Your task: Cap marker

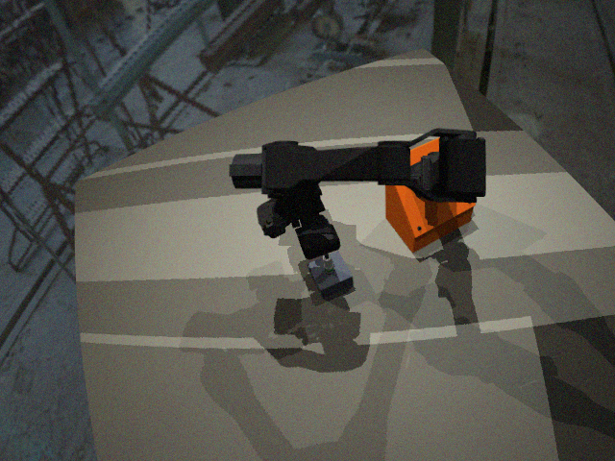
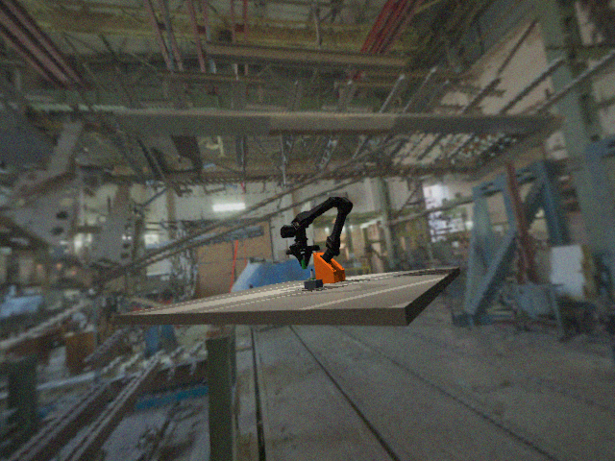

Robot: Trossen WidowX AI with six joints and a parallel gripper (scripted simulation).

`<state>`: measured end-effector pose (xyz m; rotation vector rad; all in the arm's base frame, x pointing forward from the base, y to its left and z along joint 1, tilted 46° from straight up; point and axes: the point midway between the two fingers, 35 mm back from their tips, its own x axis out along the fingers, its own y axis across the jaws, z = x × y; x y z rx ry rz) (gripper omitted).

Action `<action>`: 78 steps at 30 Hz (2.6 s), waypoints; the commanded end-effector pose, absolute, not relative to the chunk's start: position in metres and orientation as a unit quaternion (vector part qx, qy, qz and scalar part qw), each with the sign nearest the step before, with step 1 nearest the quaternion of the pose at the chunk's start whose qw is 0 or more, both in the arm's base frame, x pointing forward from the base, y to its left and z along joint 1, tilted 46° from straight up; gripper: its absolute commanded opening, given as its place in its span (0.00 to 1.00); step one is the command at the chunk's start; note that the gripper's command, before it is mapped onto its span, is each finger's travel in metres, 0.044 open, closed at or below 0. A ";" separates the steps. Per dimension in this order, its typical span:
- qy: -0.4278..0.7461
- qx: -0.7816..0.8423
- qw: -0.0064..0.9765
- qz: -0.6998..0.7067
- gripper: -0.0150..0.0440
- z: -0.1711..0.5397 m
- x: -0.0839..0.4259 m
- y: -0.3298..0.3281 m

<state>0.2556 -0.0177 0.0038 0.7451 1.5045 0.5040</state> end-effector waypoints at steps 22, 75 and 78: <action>0.658 0.329 0.639 0.223 0.25 0.036 0.248 0.003; 0.658 0.326 0.640 0.225 0.61 0.001 0.249 0.039; 0.658 0.326 0.640 0.225 0.74 0.001 0.249 0.039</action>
